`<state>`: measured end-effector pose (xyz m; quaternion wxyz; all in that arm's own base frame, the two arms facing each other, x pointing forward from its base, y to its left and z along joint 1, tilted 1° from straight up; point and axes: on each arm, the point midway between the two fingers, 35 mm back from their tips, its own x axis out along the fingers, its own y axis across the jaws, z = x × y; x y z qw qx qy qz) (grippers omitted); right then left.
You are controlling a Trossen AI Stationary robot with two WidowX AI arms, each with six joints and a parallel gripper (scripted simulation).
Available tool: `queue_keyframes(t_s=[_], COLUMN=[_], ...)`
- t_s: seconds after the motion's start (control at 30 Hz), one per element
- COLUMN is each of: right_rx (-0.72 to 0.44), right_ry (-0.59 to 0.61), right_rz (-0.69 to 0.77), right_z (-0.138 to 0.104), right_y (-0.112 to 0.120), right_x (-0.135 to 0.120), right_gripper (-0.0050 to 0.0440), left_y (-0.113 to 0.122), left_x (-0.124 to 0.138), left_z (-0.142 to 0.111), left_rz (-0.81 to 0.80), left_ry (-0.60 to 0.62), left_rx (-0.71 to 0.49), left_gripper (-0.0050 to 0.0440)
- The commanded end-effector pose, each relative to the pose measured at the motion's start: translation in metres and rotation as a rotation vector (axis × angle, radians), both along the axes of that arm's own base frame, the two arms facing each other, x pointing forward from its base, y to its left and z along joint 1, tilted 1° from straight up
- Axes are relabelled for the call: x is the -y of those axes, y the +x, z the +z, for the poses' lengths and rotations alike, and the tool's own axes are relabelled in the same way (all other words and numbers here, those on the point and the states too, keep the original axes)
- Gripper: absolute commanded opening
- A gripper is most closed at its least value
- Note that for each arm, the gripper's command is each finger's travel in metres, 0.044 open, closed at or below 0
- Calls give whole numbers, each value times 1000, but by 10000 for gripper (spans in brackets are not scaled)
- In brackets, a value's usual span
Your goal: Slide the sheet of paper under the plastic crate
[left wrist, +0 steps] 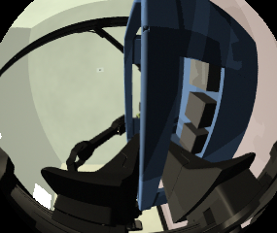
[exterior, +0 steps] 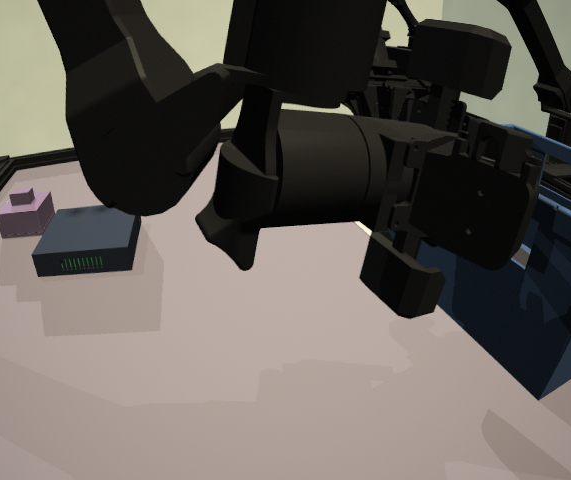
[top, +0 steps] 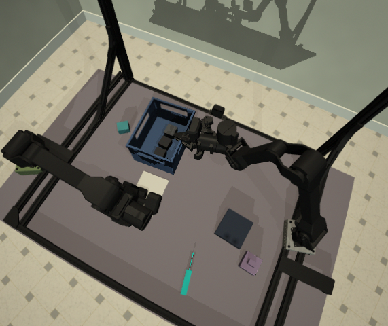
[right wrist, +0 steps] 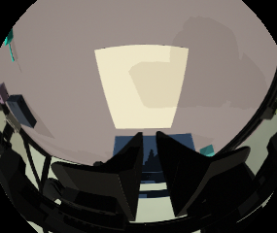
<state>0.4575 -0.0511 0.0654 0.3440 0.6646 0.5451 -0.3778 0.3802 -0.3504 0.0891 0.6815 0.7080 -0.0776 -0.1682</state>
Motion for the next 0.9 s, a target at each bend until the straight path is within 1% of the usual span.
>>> queue_keyframes(t_s=[0.0, 0.2, 0.87], right_rx=[-3, -3, -3], right_ry=[4, 4, 4], right_rz=[-4, -4, -4], right_z=[0, 0, 0], right_y=[0, 0, 0], right_x=[0, 0, 0], right_gripper=[60, 60, 60], left_y=[4, 9, 9], left_x=[2, 4, 4], left_z=[7, 14, 20], left_rz=[-4, -6, -6], left_ry=[-4, 16, 16], left_rx=[-3, -43, -44], left_gripper=[0, 0, 0])
